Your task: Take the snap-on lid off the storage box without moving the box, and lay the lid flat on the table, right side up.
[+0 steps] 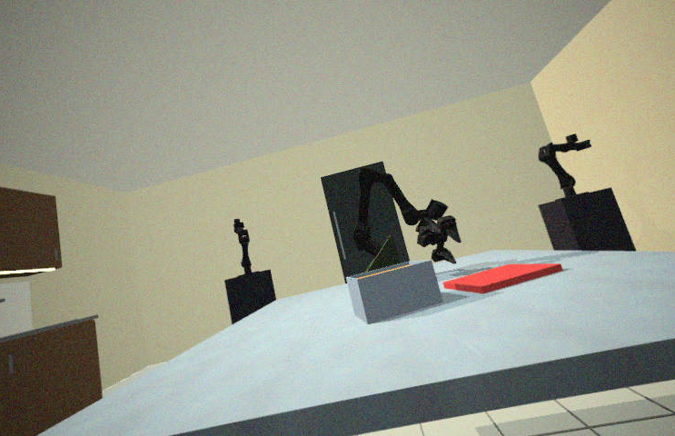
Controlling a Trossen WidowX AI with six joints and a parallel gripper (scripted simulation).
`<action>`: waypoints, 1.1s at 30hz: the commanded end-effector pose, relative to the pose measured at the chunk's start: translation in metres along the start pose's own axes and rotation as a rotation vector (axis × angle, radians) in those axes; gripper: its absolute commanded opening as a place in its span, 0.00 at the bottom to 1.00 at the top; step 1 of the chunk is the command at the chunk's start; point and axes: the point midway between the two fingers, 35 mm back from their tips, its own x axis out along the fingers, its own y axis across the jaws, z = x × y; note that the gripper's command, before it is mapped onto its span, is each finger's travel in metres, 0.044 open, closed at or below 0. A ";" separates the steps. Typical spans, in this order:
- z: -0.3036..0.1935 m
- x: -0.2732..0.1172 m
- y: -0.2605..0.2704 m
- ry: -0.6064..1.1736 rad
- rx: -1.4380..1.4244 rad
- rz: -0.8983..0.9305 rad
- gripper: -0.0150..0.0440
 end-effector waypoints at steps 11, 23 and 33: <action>0.000 -0.025 0.016 -0.001 0.011 0.007 1.00; -0.001 -0.046 0.028 0.000 0.011 0.007 1.00; 0.000 -0.045 0.024 0.000 0.011 0.006 1.00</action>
